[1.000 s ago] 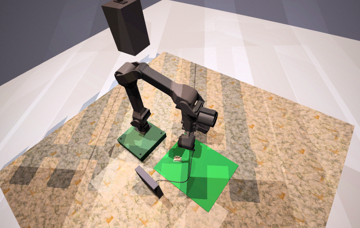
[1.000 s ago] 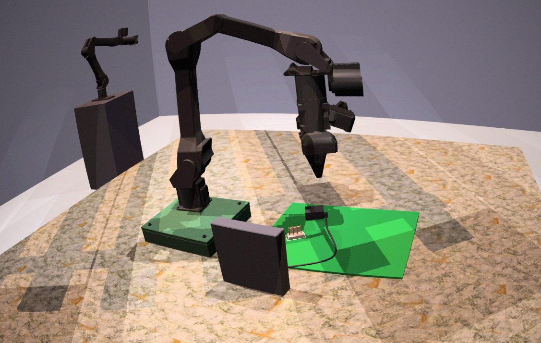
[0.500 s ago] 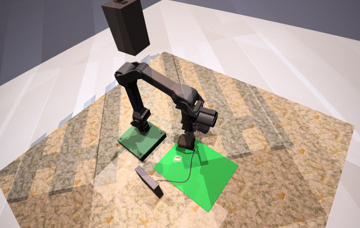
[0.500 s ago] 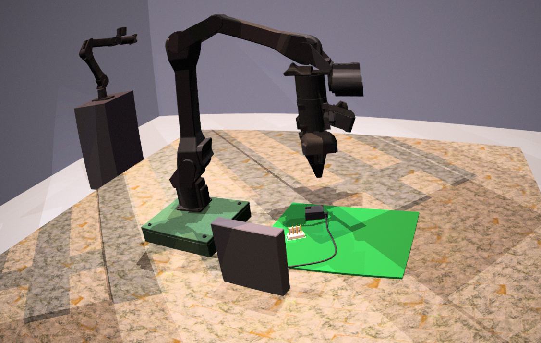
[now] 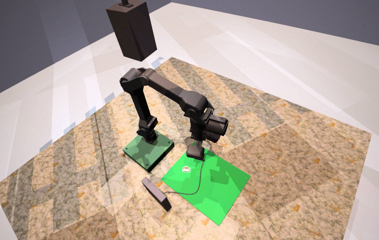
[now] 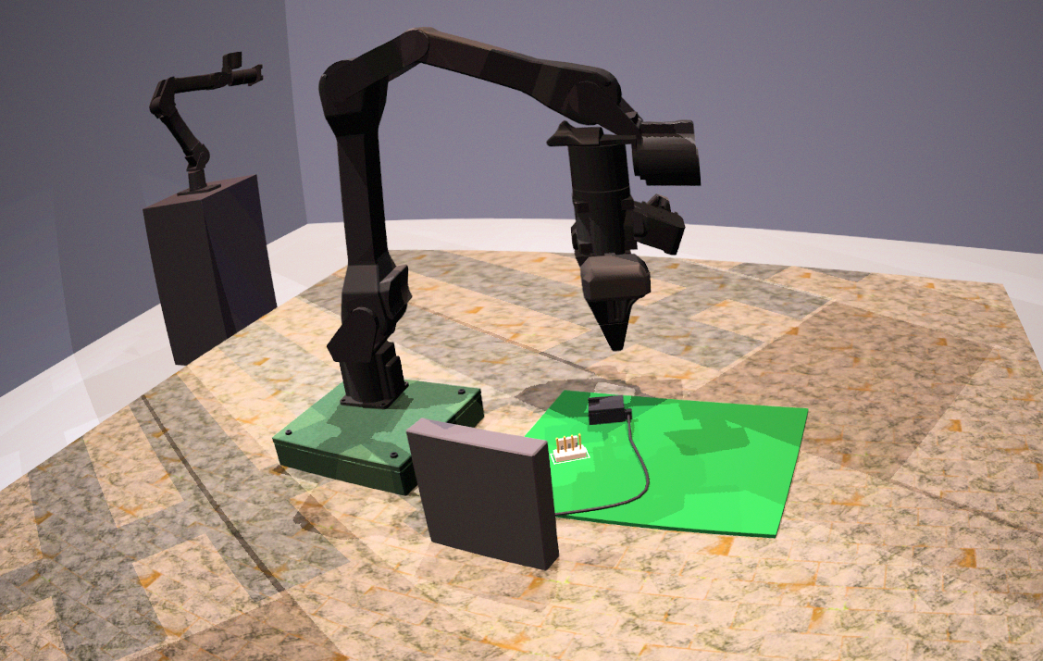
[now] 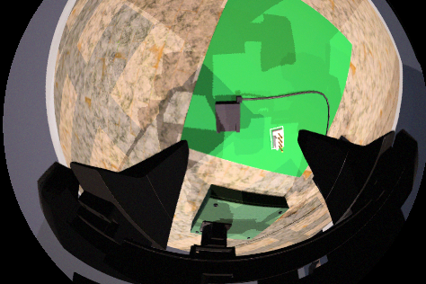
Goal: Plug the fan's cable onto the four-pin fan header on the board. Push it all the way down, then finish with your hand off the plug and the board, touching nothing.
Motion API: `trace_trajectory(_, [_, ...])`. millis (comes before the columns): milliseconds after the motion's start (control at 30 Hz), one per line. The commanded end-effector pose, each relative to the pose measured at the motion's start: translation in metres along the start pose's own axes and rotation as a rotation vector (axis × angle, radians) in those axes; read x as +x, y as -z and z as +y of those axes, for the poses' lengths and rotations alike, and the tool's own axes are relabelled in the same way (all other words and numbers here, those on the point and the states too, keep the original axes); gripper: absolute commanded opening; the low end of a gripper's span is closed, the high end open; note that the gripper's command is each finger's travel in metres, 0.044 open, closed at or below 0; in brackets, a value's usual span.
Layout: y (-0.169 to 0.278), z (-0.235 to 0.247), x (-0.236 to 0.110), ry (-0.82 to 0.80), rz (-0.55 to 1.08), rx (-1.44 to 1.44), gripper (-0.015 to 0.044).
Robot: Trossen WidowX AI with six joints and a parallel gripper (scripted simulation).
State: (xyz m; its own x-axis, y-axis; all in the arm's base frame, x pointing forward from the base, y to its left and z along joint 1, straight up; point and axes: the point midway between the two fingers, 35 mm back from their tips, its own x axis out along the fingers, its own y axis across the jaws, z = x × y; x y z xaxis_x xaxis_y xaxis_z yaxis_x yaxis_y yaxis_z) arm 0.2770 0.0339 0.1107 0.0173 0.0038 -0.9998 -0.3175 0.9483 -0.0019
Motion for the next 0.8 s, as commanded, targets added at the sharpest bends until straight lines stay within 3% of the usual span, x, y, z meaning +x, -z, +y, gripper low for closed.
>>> trace_trajectory(0, [0.000,0.000,0.001,0.000,0.001,0.000,0.0440])
trace_trajectory(633, [0.000,0.000,0.000,0.000,0.000,0.000,0.0440])
trace_trajectory(767, [-0.003,0.005,0.014,-0.006,0.117,0.030,0.0335])
